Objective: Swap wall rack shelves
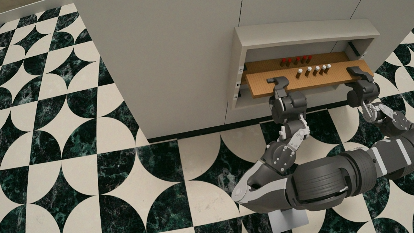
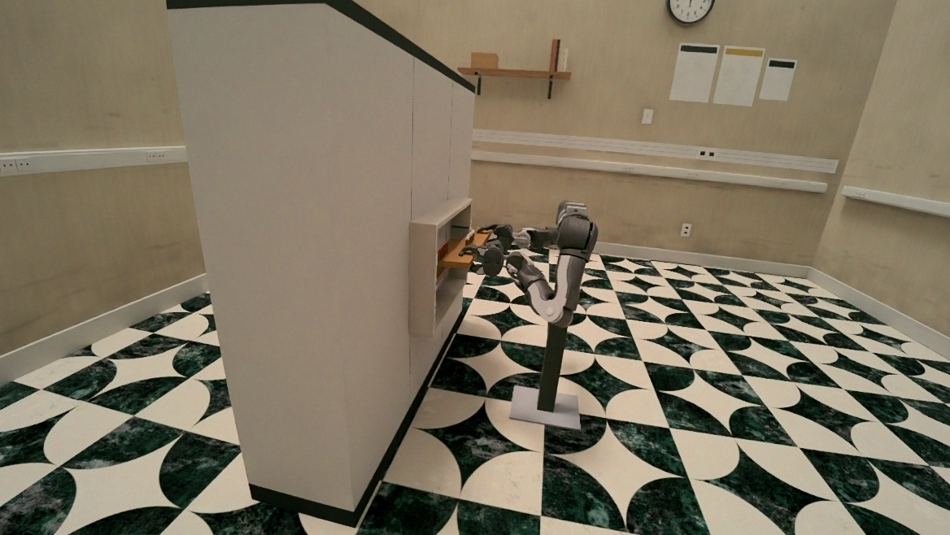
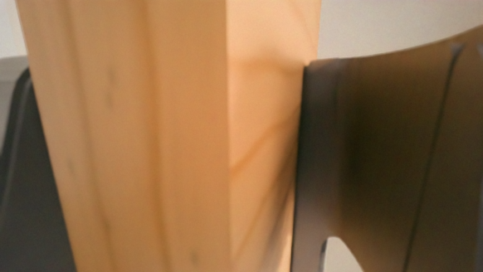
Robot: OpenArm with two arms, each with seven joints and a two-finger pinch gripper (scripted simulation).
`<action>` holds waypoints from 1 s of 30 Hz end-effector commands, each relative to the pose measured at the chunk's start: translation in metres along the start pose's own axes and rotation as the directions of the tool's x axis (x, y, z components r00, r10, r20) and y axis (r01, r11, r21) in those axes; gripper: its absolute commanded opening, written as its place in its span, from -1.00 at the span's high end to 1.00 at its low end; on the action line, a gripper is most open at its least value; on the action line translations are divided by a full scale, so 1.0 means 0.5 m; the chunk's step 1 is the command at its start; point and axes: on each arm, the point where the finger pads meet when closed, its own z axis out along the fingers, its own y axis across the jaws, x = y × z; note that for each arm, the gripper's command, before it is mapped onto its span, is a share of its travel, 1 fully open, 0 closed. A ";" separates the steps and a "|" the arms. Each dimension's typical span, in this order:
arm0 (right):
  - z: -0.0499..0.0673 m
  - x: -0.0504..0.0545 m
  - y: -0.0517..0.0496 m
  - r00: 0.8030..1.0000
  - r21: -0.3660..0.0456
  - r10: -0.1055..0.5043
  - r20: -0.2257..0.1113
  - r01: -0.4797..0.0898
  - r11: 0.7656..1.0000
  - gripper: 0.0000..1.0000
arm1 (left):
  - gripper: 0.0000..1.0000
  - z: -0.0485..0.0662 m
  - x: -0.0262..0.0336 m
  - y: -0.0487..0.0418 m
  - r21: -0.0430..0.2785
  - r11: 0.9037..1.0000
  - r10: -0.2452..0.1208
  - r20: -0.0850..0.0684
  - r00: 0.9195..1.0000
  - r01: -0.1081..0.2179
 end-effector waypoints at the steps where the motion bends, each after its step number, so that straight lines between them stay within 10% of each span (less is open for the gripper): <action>1: -0.001 0.002 0.017 1.000 -0.023 -0.003 -0.003 0.003 1.000 1.00 | 1.00 -0.001 -0.001 -0.015 0.019 1.000 -0.002 0.002 1.000 0.002; 15: -0.002 0.002 0.064 1.000 -0.023 -0.003 -0.003 0.003 1.000 1.00 | 1.00 -0.002 -0.001 -0.060 0.019 1.000 -0.002 0.002 1.000 0.002; 30: 0.031 0.002 0.064 1.000 -0.023 -0.003 -0.003 0.003 1.000 1.00 | 1.00 0.031 -0.001 -0.060 0.019 1.000 -0.002 0.002 1.000 0.002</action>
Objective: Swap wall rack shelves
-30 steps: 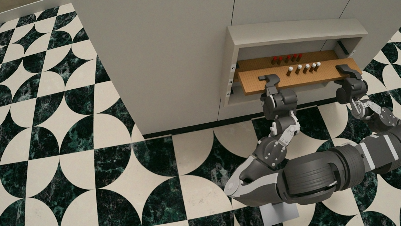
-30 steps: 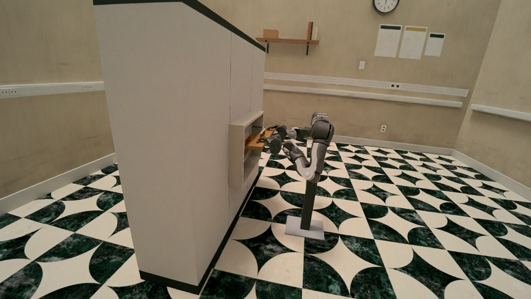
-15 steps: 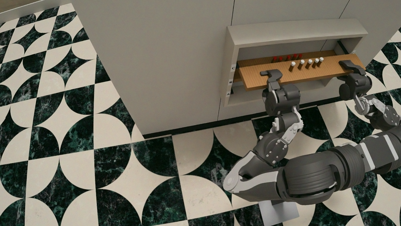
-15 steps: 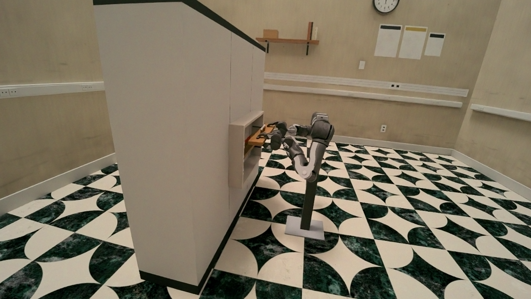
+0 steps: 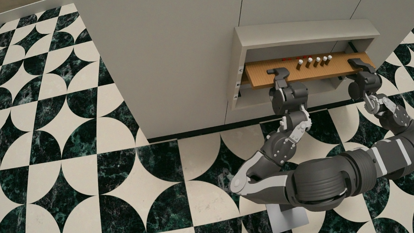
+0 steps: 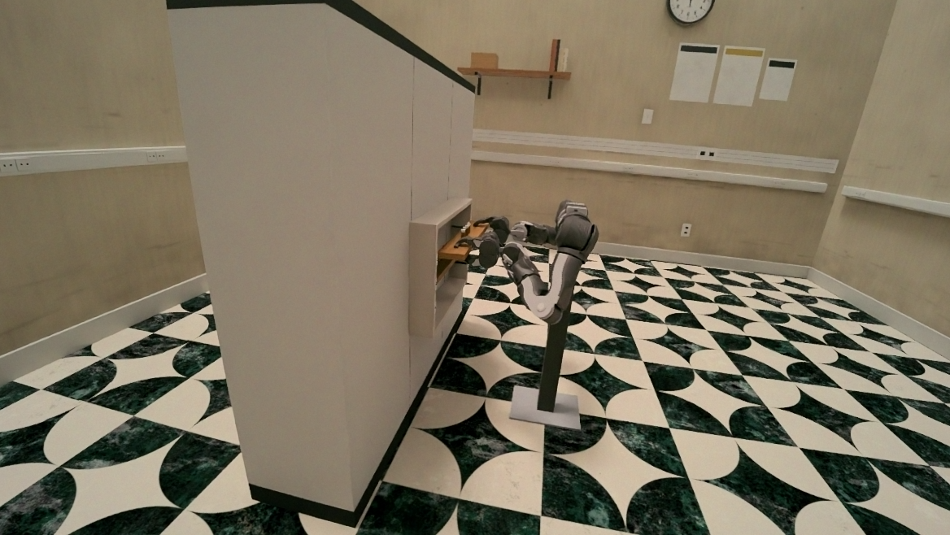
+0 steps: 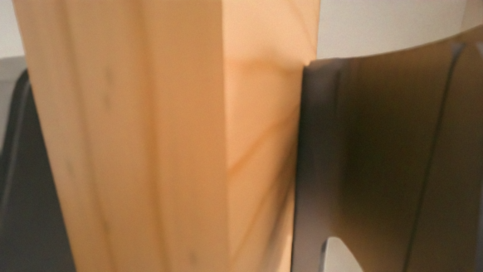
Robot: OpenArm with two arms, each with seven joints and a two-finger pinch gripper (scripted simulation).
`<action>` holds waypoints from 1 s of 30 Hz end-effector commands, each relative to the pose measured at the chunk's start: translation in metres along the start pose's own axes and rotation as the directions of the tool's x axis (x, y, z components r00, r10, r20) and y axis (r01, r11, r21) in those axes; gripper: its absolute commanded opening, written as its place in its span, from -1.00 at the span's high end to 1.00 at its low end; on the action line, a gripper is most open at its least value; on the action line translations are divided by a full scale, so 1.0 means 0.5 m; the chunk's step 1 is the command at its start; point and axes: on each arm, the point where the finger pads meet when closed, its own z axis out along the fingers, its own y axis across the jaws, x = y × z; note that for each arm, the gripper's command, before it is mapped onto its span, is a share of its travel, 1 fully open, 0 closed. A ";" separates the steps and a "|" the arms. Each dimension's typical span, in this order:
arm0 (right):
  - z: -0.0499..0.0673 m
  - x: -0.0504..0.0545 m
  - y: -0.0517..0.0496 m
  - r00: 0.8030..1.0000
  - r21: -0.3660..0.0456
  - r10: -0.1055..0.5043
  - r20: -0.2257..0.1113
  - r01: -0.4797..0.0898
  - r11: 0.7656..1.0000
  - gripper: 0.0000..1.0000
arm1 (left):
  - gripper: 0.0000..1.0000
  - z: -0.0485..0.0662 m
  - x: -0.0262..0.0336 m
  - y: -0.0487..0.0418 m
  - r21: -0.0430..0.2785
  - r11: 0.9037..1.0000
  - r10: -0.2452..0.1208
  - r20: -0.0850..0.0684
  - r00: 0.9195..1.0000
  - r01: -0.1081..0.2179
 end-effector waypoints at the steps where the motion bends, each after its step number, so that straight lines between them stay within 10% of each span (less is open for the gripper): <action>1: 0.003 0.002 0.014 1.000 -0.031 -0.005 -0.004 0.005 0.999 1.00 | 1.00 0.005 -0.001 -0.012 0.027 1.000 0.000 0.000 1.000 0.000; 30: 0.067 0.002 0.018 1.000 -0.031 -0.005 -0.004 0.005 0.999 1.00 | 1.00 0.068 -0.001 -0.016 0.027 1.000 0.000 0.000 1.000 0.000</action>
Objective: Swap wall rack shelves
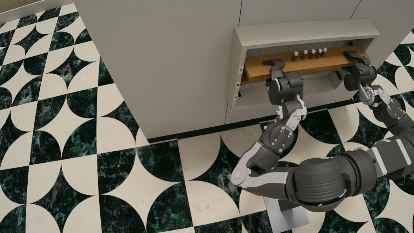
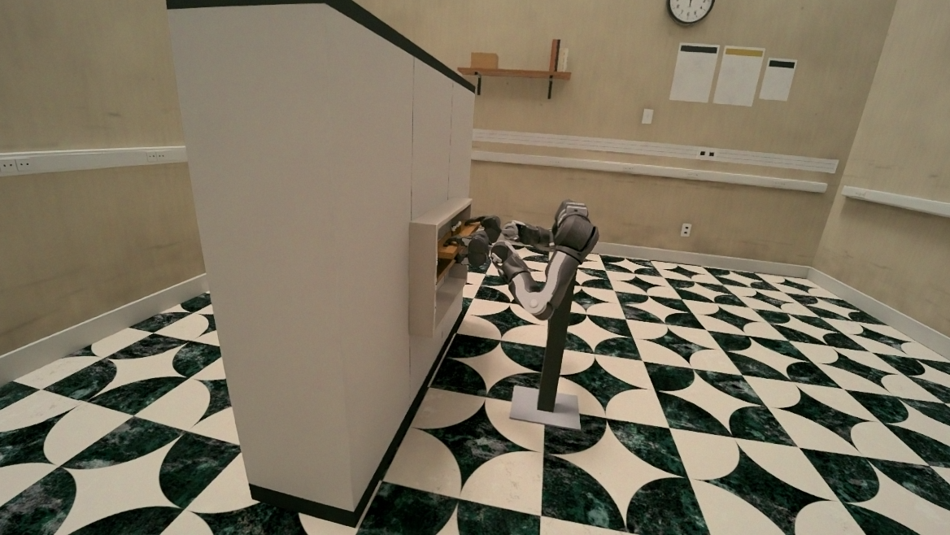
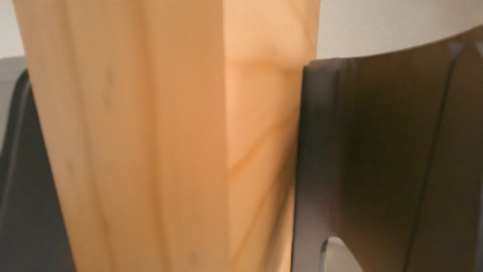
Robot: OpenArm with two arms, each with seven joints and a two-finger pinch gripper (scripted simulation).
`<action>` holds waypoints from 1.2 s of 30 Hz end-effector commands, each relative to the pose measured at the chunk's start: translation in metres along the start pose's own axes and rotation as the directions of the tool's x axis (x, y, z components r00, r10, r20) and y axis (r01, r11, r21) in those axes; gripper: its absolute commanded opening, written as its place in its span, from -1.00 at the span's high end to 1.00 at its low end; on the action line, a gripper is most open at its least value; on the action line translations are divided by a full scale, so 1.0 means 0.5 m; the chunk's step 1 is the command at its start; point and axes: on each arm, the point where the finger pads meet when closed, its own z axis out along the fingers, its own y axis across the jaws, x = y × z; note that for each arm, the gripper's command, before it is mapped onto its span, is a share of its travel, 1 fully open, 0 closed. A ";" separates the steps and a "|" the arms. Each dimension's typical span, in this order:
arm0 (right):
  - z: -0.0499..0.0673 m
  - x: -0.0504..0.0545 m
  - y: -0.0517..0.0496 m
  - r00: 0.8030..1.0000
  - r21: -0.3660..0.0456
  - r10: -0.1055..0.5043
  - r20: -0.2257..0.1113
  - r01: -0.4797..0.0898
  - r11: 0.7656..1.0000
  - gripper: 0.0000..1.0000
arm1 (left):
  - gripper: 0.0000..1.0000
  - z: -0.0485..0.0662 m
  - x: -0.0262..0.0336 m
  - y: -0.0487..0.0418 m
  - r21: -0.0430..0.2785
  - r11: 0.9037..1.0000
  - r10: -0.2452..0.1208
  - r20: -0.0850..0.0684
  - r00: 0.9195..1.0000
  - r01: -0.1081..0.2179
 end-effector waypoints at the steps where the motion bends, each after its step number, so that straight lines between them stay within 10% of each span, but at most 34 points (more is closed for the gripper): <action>1: 0.003 0.002 0.016 1.000 -0.032 -0.005 -0.004 0.005 0.999 1.00 | 1.00 0.005 -0.001 -0.014 0.029 1.000 0.000 -0.001 1.000 0.000; 36: 0.082 0.003 0.020 1.000 -0.032 -0.005 -0.004 0.005 0.999 1.00 | 1.00 0.083 -0.001 -0.018 0.029 1.000 0.000 -0.001 1.000 0.000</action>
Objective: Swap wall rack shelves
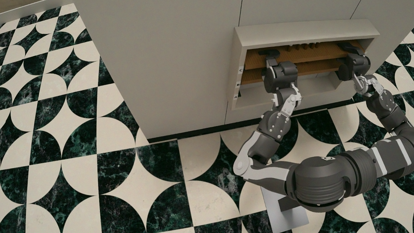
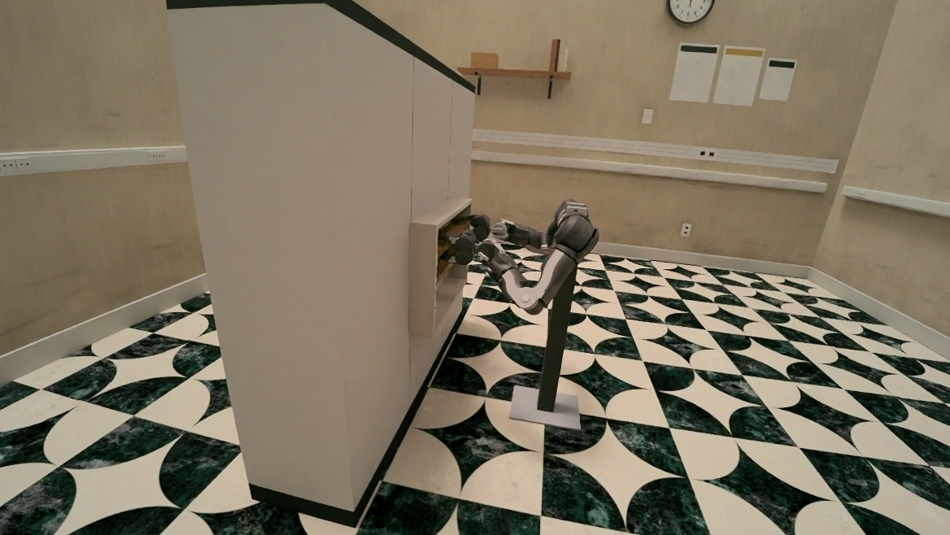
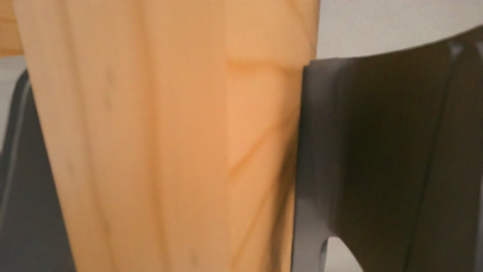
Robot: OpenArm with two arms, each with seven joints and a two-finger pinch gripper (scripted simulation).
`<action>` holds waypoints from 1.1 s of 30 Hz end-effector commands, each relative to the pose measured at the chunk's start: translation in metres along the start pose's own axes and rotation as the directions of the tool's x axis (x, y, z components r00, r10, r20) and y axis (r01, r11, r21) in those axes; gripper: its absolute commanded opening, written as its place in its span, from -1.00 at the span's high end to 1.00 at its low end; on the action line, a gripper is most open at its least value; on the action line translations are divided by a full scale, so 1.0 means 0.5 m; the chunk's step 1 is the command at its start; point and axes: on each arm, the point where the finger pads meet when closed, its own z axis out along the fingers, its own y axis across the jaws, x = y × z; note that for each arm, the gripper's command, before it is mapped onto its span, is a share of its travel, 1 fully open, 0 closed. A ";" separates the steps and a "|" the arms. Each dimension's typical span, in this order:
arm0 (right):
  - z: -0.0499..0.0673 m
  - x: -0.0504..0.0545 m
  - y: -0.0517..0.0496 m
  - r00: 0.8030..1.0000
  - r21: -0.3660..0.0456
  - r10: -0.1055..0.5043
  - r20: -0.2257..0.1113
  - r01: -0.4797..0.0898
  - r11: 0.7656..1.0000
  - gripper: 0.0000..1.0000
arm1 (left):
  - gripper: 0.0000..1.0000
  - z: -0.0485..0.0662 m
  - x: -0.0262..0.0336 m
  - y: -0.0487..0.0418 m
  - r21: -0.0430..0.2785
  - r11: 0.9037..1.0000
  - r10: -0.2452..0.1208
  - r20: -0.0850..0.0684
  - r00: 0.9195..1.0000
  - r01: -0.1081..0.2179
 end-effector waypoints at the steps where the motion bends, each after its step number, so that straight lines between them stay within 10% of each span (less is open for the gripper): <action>1: 0.004 0.002 0.018 1.000 -0.033 -0.005 -0.005 0.005 0.999 1.00 | 1.00 0.005 -0.001 -0.016 0.031 1.000 -0.001 -0.001 1.000 0.001; 33: 0.012 0.002 -0.010 1.000 -0.033 -0.005 -0.005 0.005 0.999 1.00 | 1.00 0.013 -0.001 0.009 0.031 1.000 -0.001 -0.001 1.000 0.001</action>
